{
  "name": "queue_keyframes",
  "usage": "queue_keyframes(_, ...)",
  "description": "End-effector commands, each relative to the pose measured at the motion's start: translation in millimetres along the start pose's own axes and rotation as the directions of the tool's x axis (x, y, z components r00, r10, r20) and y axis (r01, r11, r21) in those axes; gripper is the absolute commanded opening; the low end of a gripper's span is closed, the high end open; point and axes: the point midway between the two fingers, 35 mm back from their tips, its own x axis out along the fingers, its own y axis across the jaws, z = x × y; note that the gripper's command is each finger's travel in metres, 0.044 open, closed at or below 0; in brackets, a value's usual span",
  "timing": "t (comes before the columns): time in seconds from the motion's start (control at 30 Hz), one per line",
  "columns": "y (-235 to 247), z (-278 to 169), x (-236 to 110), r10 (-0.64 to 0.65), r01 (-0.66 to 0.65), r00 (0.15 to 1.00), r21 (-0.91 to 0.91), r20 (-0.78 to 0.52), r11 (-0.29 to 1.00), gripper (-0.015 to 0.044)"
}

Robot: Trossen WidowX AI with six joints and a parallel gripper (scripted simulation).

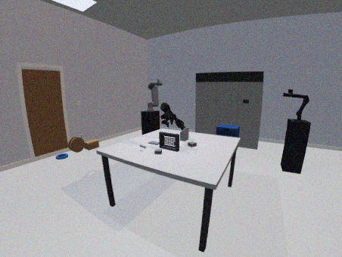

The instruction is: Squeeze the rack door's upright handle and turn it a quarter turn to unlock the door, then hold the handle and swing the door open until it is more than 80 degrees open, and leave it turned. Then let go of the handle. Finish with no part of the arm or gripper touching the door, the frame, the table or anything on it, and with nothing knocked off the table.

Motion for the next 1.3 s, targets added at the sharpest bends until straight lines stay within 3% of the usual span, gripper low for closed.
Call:
queue_keyframes(0.0,6,-11,13,-0.067,0.065,0.995,-0.019,-0.072,0.998,0.0287)
queue_keyframes(0.5,19,-45,43,-0.297,0.271,0.925,-0.136,-0.237,0.953,0.0287)
queue_keyframes(1.0,26,-73,63,-0.542,0.469,0.79,-0.288,-0.286,0.835,0.0287)
queue_keyframes(1.27,25,-75,65,-0.553,0.477,0.783,-0.295,-0.286,0.828,0.0287)
